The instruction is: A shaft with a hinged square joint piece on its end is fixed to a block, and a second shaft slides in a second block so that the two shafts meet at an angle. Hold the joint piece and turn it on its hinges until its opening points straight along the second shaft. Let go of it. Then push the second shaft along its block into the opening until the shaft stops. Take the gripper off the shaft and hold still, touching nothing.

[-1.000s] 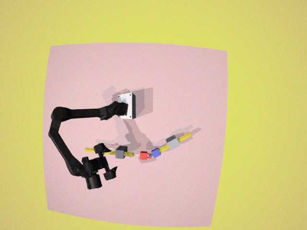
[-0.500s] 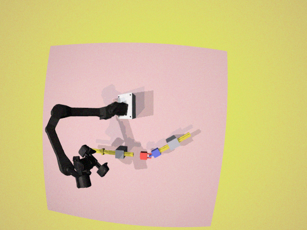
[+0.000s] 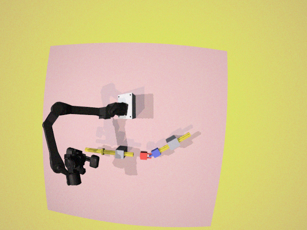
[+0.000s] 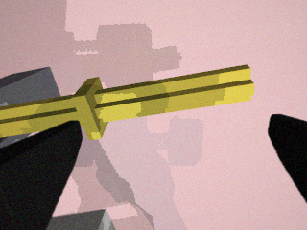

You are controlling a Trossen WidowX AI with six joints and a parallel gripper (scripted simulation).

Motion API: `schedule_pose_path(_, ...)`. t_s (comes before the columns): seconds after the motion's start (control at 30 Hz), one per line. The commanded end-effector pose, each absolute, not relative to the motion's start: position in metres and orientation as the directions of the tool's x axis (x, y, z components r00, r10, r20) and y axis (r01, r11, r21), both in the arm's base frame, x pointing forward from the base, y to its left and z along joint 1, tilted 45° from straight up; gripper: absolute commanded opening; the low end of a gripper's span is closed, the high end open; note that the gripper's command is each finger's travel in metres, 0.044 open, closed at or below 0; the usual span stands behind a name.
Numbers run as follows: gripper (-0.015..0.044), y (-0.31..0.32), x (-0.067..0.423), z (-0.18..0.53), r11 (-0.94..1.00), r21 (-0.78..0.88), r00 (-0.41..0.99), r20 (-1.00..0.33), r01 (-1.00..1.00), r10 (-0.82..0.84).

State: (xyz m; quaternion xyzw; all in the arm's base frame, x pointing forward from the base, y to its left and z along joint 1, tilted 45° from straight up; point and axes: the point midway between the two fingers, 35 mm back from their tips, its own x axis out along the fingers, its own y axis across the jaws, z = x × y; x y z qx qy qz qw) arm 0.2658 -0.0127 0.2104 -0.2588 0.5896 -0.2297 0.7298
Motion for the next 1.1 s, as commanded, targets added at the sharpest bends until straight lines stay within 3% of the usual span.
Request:
schedule_pose_path(0.0, 0.044, -0.024, 0.263, 0.223, 0.719, -0.692, 0.196, -0.715, -0.064, -0.671)
schedule_pose_path(0.27, 0.044, -0.029, 0.262, 0.227, 0.705, -0.705, 0.194, -0.705, -0.084, -0.682)
schedule_pose_path(0.63, 0.044, -0.041, 0.266, 0.214, 0.74, -0.615, 0.214, -0.711, 0.272, -0.67)
schedule_pose_path(1.07, 0.044, -0.055, 0.27, 0.2, 0.657, -0.392, 0.242, -0.711, 0.644, -0.661)
